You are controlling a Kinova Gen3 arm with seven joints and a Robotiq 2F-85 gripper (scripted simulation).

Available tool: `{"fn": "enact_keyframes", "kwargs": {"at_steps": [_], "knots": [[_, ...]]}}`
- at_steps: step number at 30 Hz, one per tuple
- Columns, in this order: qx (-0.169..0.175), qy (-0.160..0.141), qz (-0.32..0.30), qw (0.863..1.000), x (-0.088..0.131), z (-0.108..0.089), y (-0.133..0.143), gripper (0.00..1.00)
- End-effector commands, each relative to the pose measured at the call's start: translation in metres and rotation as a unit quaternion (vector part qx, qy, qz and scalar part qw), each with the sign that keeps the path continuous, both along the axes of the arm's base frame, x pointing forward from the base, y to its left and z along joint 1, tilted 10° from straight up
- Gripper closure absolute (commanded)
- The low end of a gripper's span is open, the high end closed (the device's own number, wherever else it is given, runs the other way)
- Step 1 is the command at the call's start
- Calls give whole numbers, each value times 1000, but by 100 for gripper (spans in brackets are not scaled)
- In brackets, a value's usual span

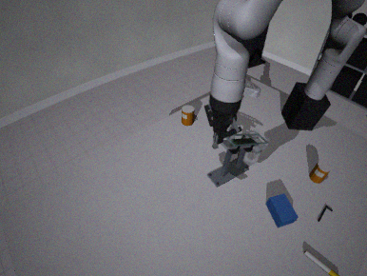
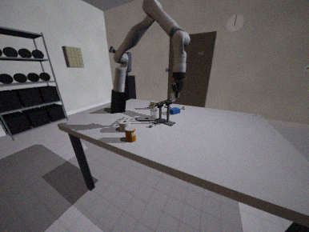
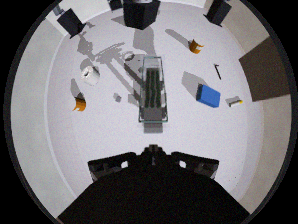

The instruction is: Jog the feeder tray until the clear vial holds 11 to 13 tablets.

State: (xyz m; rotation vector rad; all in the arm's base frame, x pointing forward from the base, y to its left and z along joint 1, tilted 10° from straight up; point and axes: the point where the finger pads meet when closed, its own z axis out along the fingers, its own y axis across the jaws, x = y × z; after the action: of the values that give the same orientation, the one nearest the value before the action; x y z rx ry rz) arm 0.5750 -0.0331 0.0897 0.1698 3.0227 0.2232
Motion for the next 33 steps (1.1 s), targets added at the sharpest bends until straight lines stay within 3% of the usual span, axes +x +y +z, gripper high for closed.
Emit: {"fn": "enact_keyframes", "kwargs": {"at_steps": [1, 16, 26, 33], "knots": [[0, -1, 0, 1000, 1, 1, 0, 100], [0, -1, 0, 1000, -21, -11, 4, 100], [0, -1, 0, 1000, -20, -10, 4, 100], [0, -1, 0, 1000, -4, -2, 1, 100]]}}
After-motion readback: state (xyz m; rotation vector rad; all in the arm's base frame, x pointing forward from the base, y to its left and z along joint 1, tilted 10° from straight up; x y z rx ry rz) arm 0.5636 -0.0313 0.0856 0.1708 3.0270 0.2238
